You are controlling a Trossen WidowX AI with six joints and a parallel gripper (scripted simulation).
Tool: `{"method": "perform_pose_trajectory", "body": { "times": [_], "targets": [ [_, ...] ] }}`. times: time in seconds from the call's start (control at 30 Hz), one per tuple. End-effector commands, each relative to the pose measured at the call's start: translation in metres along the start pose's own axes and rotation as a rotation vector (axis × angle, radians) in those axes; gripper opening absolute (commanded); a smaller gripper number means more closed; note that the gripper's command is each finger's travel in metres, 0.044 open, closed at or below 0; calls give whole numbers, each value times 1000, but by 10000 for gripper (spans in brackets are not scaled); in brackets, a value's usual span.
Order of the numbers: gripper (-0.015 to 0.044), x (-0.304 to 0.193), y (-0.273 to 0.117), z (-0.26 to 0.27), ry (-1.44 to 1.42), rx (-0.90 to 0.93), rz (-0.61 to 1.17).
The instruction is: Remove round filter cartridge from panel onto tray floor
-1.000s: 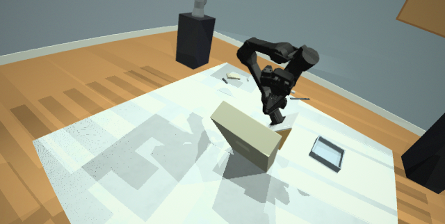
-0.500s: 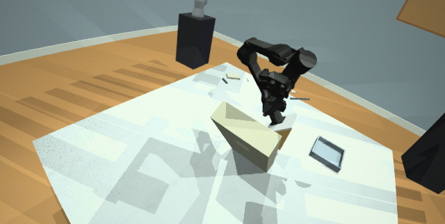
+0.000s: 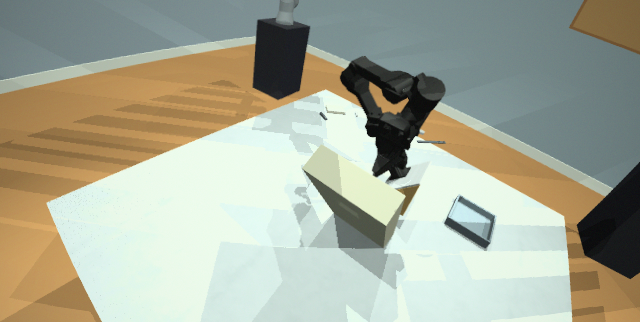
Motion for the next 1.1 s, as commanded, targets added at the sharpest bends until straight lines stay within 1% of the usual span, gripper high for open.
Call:
{"method": "perform_pose_trajectory", "body": {
  "times": [0.0,0.43,1.07],
  "targets": [
    [108,0,8,-2,-8,-3,0],
    [108,4,27,-1,-9,7,-4],
    [108,4,28,-2,-9,8,-4]
  ]
}}
Point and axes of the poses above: the point midway between the two fingers, 35 mm back from their tips, its own y axis out along the fingers, its own z axis across the jaws, x = y × z, the point moved 3 cm from there along -y, back along the fingers, and after that the axes turned 9 degrees about y, right-handed, at the moved point
